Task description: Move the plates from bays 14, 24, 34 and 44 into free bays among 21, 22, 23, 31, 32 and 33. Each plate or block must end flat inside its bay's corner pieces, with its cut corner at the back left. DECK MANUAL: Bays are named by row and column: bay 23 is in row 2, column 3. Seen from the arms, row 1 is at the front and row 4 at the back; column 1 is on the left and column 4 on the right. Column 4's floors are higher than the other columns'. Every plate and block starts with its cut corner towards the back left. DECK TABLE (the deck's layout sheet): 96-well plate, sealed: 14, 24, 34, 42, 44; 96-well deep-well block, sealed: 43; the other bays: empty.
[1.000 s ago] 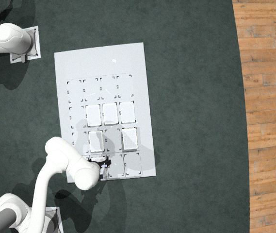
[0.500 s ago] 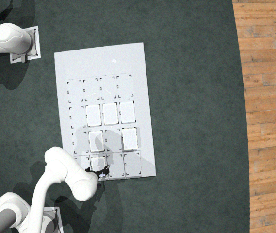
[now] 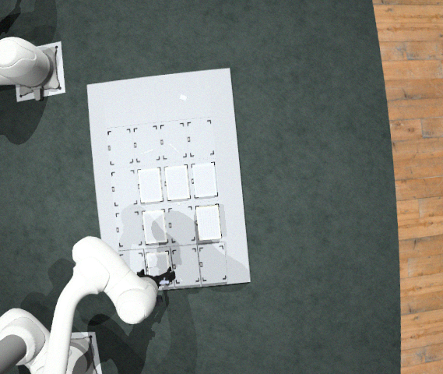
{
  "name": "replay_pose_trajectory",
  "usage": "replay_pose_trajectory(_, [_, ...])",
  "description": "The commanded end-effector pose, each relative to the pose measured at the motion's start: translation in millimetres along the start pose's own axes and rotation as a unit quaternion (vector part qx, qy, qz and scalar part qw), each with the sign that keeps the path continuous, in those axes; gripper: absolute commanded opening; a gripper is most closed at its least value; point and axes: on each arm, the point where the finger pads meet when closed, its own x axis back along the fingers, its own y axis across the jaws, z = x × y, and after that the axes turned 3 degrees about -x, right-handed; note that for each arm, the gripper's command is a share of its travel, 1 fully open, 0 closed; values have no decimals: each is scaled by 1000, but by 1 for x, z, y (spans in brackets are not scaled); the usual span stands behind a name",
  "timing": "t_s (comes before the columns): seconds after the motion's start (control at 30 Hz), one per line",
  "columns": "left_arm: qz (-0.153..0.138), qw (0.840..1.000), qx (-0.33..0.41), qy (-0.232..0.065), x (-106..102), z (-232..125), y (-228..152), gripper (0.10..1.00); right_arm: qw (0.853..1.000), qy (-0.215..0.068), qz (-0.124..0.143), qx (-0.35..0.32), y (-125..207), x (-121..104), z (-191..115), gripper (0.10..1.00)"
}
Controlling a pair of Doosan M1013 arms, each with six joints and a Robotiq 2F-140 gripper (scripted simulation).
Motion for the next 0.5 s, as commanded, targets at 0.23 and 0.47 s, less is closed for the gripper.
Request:
replay_pose_trajectory(0.23, [0,1000,0,1,1,0,0,1000,1000,-1,0,0,0,-10,0,698])
replay_pose_trajectory(0.47, [0,1000,0,1,1,0,0,1000,1000,-1,0,0,0,-19,0,698])
